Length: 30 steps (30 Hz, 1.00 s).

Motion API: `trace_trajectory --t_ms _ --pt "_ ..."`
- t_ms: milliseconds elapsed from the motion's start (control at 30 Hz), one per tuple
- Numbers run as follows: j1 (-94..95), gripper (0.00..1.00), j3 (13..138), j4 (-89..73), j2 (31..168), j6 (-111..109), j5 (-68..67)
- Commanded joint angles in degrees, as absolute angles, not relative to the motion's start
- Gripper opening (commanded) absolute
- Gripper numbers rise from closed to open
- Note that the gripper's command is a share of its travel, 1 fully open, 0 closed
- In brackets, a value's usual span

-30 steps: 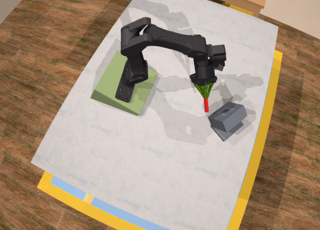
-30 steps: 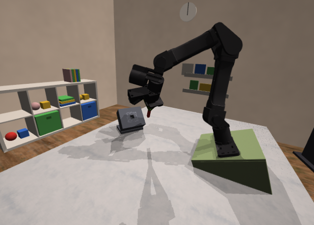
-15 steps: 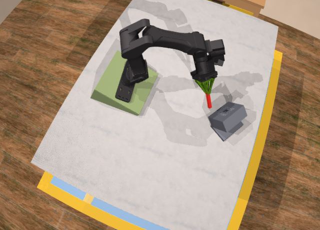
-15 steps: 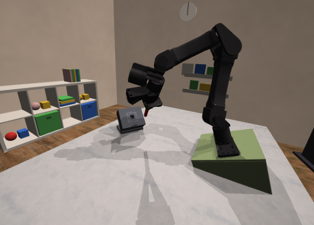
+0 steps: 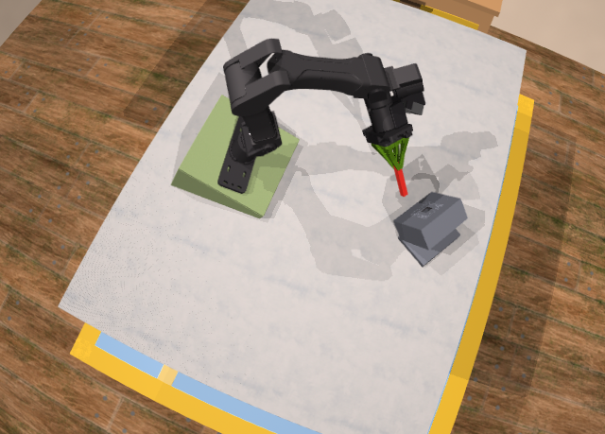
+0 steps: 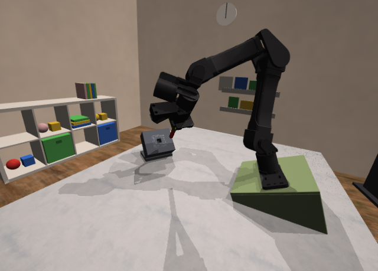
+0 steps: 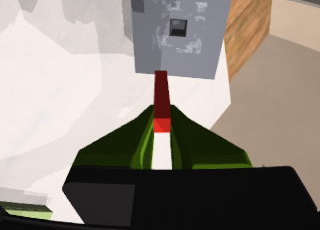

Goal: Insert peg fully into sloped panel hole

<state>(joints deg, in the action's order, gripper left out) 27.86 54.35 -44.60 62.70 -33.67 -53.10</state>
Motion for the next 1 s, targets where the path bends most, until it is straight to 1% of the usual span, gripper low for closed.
trace_trajectory --t_ms 0,967 --pt "29.1 0.00 52.5 -43.4 61.7 -32.5 -55.1" --pt "38.9 0.00 51.3 -40.8 60.7 -29.0 -63.5"
